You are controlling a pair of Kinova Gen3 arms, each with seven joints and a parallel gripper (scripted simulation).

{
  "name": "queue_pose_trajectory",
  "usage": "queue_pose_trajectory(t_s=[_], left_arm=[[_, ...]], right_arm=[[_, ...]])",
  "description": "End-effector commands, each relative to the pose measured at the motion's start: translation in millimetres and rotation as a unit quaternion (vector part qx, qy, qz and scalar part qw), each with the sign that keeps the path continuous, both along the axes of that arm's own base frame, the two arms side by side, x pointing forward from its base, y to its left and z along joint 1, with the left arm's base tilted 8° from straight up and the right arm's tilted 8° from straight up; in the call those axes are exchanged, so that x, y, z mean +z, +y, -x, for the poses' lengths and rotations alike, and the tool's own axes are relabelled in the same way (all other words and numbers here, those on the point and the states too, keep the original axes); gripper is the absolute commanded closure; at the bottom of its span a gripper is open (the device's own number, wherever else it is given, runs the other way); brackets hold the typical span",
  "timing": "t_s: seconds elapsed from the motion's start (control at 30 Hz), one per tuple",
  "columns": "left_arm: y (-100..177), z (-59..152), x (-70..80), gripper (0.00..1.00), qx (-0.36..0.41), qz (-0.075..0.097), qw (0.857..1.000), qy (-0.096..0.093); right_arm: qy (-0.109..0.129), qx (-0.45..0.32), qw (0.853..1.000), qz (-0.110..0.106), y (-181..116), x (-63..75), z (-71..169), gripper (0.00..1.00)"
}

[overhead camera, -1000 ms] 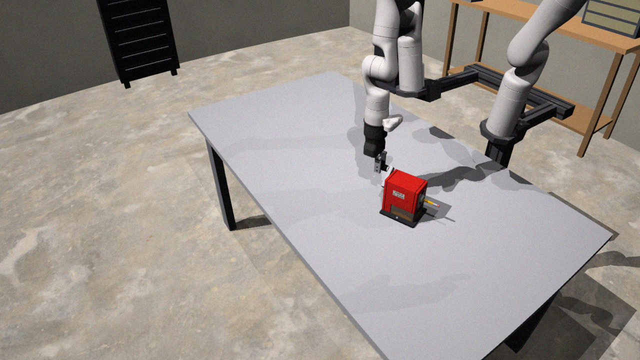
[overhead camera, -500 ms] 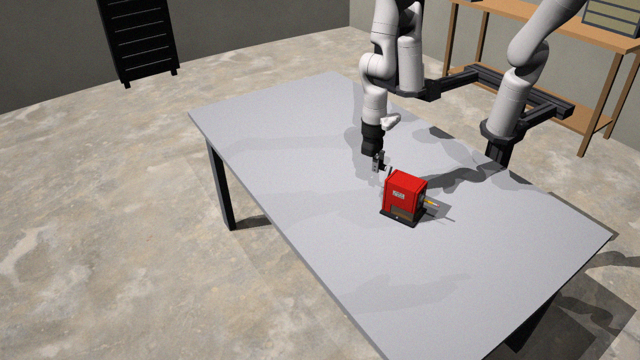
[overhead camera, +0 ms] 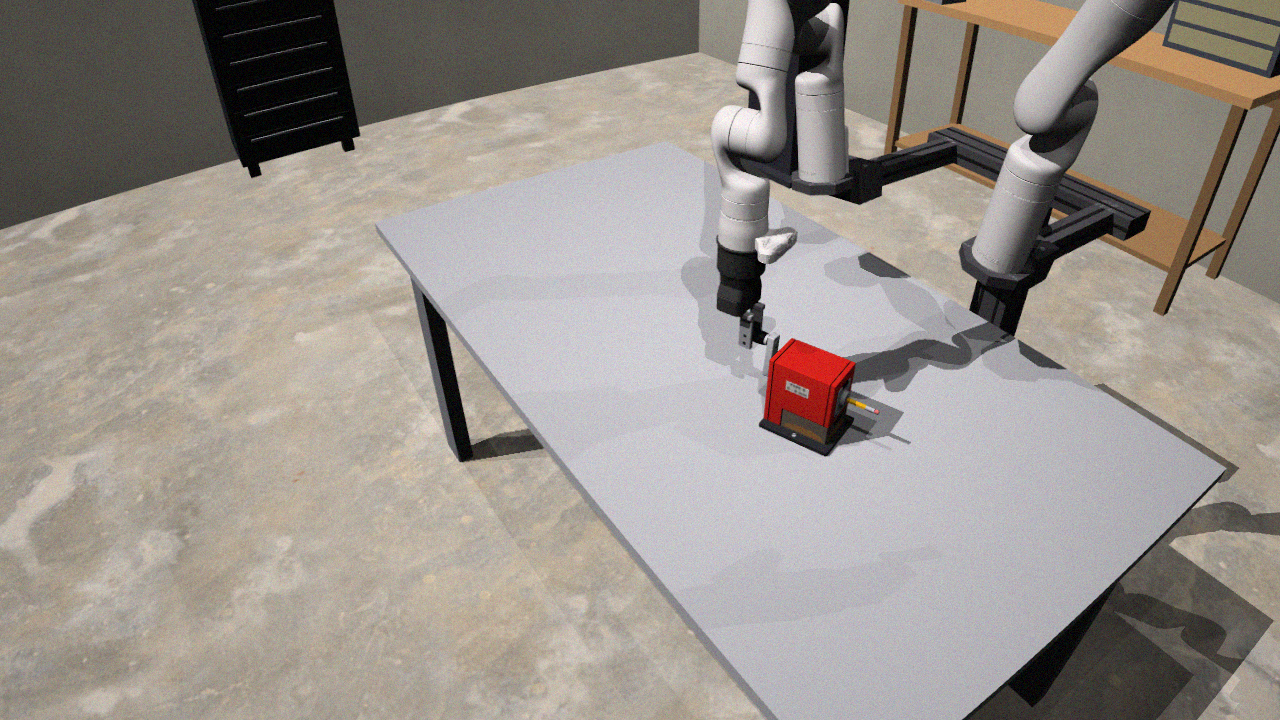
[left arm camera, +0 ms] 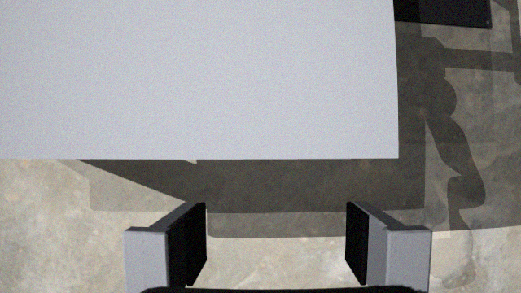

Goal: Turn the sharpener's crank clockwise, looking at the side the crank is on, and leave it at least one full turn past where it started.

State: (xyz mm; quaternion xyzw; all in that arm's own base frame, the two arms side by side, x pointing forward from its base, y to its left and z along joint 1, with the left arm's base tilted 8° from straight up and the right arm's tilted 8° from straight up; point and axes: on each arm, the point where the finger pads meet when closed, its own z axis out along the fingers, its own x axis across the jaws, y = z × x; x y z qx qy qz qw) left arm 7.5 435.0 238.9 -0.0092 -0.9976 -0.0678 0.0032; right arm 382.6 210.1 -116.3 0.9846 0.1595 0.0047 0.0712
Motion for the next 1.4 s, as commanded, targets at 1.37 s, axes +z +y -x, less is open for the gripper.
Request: queue_pose_trajectory(t_s=[1.37], left_arm=[[0,0,0.8,0.00,0.000,-0.001,1.000,0.000]], right_arm=[[-0.001,0.000,1.000,-0.001,12,-20.8,-43,1.00]])
